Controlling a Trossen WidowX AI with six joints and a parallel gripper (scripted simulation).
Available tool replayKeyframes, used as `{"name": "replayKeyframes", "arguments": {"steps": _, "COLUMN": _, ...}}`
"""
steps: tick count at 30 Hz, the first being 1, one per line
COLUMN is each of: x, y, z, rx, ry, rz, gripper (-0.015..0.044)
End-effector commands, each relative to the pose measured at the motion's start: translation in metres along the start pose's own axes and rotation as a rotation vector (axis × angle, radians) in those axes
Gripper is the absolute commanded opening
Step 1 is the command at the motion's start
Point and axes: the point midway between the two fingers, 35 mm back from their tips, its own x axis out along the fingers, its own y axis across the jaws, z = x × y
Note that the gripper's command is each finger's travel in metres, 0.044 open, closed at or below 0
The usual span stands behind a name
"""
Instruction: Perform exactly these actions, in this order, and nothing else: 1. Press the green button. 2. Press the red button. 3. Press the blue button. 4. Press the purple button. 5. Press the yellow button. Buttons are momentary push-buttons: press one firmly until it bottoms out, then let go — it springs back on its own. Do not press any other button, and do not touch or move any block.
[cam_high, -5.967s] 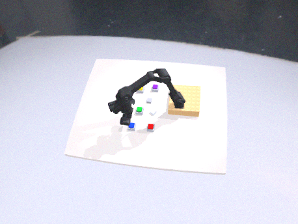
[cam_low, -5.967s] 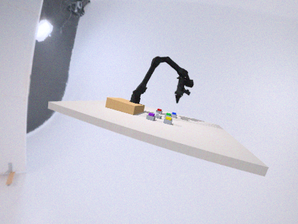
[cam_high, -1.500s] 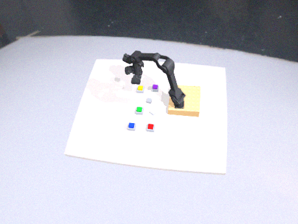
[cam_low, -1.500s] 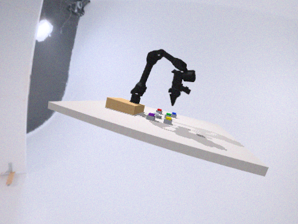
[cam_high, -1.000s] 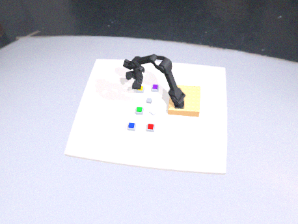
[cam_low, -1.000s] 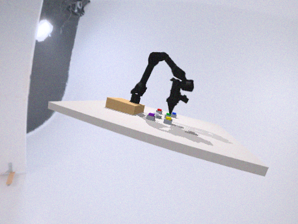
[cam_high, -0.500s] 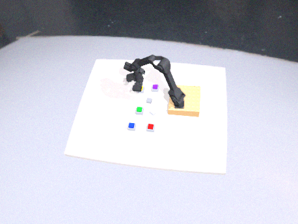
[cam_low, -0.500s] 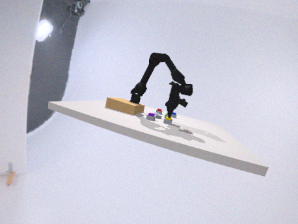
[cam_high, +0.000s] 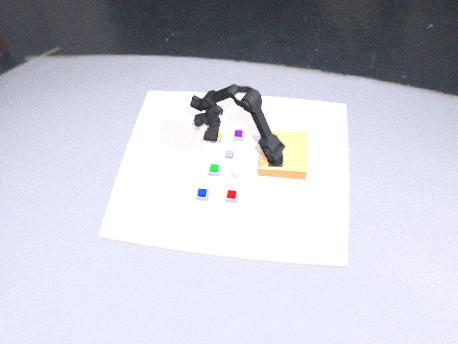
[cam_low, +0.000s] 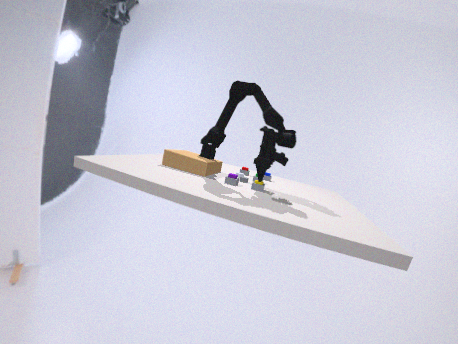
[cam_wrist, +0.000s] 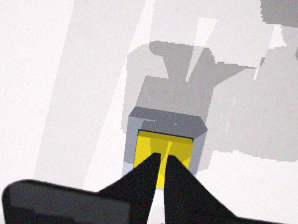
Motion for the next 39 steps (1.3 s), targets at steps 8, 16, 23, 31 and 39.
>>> {"name": "replayKeyframes", "arguments": {"steps": 8, "x": 0.003, "y": 0.001, "z": -0.002, "rx": 0.004, "ry": 0.011, "rz": 0.002, "gripper": 0.0020}}
{"name": "replayKeyframes", "arguments": {"steps": 16, "x": -0.031, "y": 0.000, "z": -0.002, "rx": 0.004, "ry": 0.011, "rz": 0.002, "gripper": 0.0020}}
{"name": "replayKeyframes", "arguments": {"steps": 23, "x": -0.035, "y": 0.019, "z": 0.006, "rx": -0.019, "ry": 0.006, "rz": -0.008, "gripper": 0.0125}}
{"name": "replayKeyframes", "arguments": {"steps": 31, "x": -0.053, "y": 0.123, "z": 0.026, "rx": -0.066, "ry": -0.013, "rz": -0.016, "gripper": 0.0335}}
{"name": "replayKeyframes", "arguments": {"steps": 39, "x": -0.070, "y": 0.224, "z": 0.011, "rx": -0.035, "ry": -0.004, "rz": 0.007, "gripper": 0.0400}}
